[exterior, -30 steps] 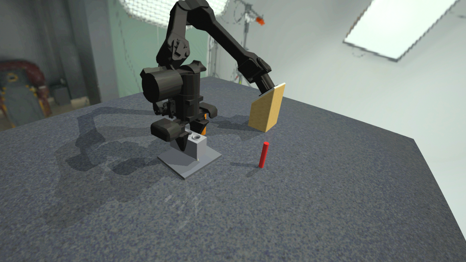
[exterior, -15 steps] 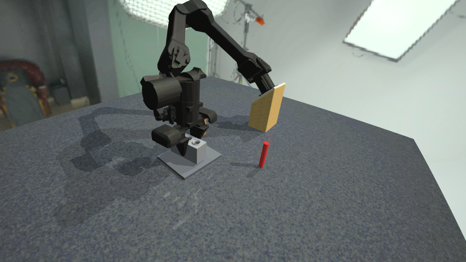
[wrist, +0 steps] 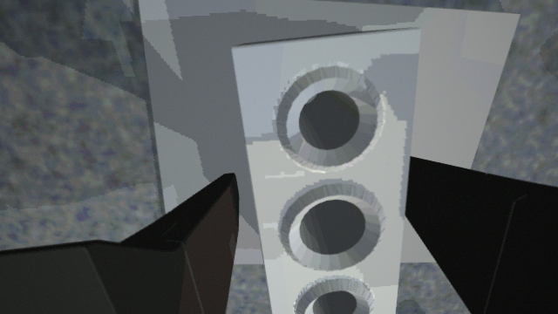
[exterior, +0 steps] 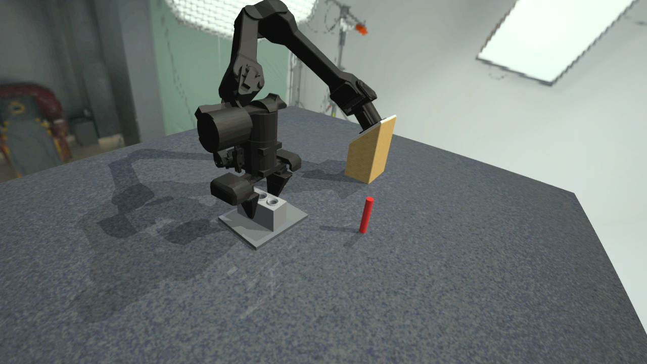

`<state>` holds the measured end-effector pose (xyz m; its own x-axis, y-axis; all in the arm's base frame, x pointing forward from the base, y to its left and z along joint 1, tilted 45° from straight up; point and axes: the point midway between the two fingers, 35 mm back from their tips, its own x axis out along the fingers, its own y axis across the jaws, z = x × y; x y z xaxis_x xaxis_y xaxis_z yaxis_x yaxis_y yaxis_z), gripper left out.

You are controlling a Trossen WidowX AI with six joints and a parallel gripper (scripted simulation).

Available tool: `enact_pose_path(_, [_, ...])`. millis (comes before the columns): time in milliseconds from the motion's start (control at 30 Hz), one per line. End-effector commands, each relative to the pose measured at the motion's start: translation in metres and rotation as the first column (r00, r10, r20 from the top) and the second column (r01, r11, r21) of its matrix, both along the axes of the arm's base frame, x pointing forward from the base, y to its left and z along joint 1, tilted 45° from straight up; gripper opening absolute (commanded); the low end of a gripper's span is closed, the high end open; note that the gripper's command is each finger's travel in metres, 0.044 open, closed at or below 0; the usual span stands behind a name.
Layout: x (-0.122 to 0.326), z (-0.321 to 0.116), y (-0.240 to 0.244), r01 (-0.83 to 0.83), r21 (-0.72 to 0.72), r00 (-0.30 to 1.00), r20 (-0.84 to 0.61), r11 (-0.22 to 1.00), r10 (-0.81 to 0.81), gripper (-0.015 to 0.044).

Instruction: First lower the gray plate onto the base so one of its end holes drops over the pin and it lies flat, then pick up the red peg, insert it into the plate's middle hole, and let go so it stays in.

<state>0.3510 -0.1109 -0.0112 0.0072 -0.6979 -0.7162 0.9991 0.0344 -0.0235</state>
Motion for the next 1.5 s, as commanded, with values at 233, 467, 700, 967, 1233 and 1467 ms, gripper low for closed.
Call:
enact_pose_path(233, [0.0,0.002,0.002,0.001,0.001,1.0,0.0,1.0,-0.001,0.044])
enact_pose_path(467, [0.002,0.075,0.076,0.001,0.002,1.0,-0.009,1.0,-0.001,0.044])
enact_pose_path(700, [0.001,0.08,0.087,-0.003,0.002,1.0,-0.014,1.0,0.003,0.044])
enact_pose_path(967, [-0.052,-0.004,0.181,-0.175,0.045,0.968,-0.174,0.983,0.181,0.044])
enact_pose_path(1233, [-0.104,-0.045,0.216,-0.266,0.046,0.924,-0.271,0.963,0.268,0.044])
enact_pose_path(1467, [-0.105,-0.066,0.193,-0.266,0.045,0.925,-0.271,0.963,0.268,0.044])
